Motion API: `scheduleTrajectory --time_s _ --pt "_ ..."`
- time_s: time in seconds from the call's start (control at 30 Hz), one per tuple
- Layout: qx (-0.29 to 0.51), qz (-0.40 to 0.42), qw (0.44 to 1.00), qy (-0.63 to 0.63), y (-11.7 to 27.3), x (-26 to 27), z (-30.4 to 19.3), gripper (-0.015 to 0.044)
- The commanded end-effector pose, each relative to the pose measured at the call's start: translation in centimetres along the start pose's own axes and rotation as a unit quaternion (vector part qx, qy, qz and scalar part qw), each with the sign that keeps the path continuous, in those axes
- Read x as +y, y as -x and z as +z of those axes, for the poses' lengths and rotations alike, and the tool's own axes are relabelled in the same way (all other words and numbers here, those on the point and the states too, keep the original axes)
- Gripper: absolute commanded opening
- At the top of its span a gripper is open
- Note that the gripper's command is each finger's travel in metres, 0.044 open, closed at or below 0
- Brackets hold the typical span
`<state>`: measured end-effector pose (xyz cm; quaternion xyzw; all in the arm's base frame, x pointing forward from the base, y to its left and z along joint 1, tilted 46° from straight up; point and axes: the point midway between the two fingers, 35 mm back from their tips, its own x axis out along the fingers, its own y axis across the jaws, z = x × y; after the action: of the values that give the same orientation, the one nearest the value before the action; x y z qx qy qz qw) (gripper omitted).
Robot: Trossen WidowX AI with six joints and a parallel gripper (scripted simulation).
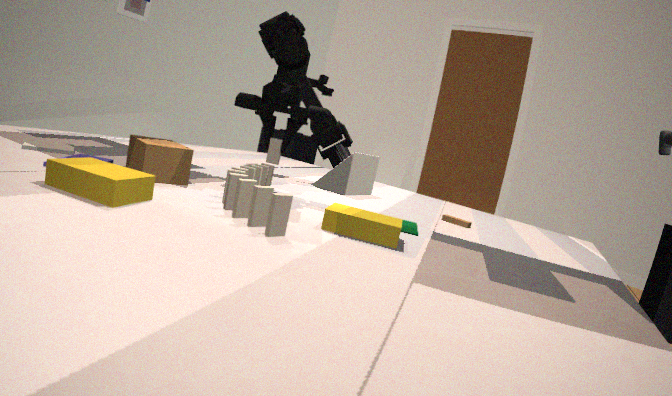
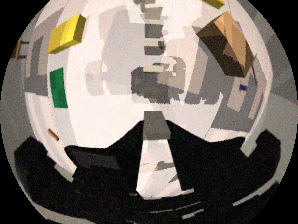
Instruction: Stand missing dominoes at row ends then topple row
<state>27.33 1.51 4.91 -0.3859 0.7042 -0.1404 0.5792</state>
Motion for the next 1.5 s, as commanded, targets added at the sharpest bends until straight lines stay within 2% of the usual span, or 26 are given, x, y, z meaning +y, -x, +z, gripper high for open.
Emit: scheduleTrajectory --time_s 0.0,0.2,0.63,1.03,1.07,1.13,1.23,1.47 --pt "0.002 -0.002 1.0 0.001 -2.2 0.0 -0.4 0.0107" --pt "0.005 -0.002 1.0 -0.002 -4.5 -0.1 -0.9 0.0107" --pt "0.005 -0.002 1.0 -0.002 -4.6 -0.1 -1.0 0.0107" --pt "0.005 -0.002 1.0 -0.002 -4.6 -0.1 -1.0 0.0422" --pt "0.005 -0.002 1.0 -0.002 -4.6 -0.1 -1.0 0.044" --pt "0.005 -0.002 1.0 -0.002 -4.6 -0.1 -1.0 0.044" --pt "0.0 0.0 1.0 0.01 -2.4 0.1 -0.4 0.044" --pt "-0.003 -0.007 0.999 0.051 7.7 0.3 -0.7 0.044"
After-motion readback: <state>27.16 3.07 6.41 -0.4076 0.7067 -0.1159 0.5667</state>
